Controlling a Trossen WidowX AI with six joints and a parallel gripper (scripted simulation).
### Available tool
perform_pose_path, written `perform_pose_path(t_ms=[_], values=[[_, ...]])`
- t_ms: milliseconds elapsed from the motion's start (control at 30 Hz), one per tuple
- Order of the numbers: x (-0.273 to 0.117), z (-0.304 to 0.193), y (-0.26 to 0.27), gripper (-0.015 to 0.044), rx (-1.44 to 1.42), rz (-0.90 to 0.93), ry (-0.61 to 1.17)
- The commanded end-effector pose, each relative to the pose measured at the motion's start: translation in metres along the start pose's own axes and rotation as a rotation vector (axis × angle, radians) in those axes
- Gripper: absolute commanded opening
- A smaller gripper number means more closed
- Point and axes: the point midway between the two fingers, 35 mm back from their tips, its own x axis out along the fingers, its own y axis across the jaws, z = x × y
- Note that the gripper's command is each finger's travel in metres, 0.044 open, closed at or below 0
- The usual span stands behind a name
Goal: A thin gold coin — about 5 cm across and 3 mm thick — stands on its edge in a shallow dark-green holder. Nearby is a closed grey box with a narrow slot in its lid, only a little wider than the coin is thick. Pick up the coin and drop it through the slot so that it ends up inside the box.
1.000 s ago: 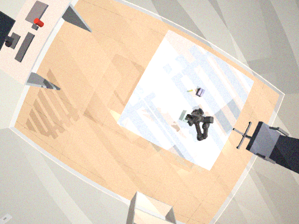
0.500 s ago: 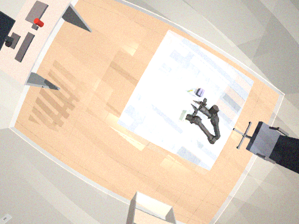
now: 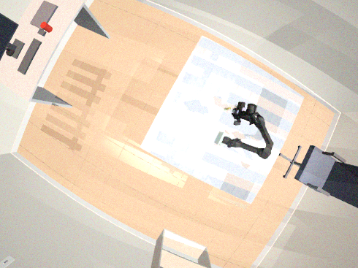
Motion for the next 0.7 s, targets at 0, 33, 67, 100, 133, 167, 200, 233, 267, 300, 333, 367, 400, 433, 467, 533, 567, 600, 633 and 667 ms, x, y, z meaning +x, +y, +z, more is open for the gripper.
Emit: perform_pose_path(t_ms=[0,33,67,100,133,167,200,233,267,300,333,367,400,433,467,533,567,600,633,667], values=[[0.029,0.023,0.011,0.0161,-0.087,-0.14,-0.15],[0.036,0.029,0.013,0.0161,-0.111,-0.176,-0.185],[0.044,0.035,0.015,0.0161,-0.135,-0.212,-0.218],[0.051,0.041,0.017,0.0161,-0.161,-0.249,-0.251],[0.059,0.046,0.019,0.0161,-0.19,-0.285,-0.283],[0.067,0.052,0.02,0.0161,-0.219,-0.323,-0.313],[0.075,0.058,0.021,0.0161,-0.248,-0.362,-0.342],[0.081,0.062,0.022,0.0161,-0.272,-0.395,-0.364],[0.085,0.065,0.022,0.0161,-0.287,-0.415,-0.377],[0.086,0.066,0.022,0.0161,-0.291,-0.422,-0.381],[0.086,0.066,0.022,0.0161,-0.291,-0.422,-0.381],[0.086,0.066,0.022,0.0161,-0.291,-0.422,-0.381],[0.086,0.066,0.022,0.0161,-0.291,-0.422,-0.381],[0.086,0.066,0.022,0.0161,-0.291,-0.422,-0.381],[0.086,0.065,0.021,0.0161,-0.291,-0.422,-0.381],[0.086,0.064,0.018,0.0161,-0.292,-0.422,-0.381],[0.088,0.065,0.017,0.0161,-0.292,-0.422,-0.381],[0.095,0.069,0.015,0.0161,-0.292,-0.422,-0.381],[0.106,0.074,0.01,0.0161,-0.292,-0.422,-0.382],[0.113,0.078,0.007,0.0161,-0.291,-0.422,-0.382]])
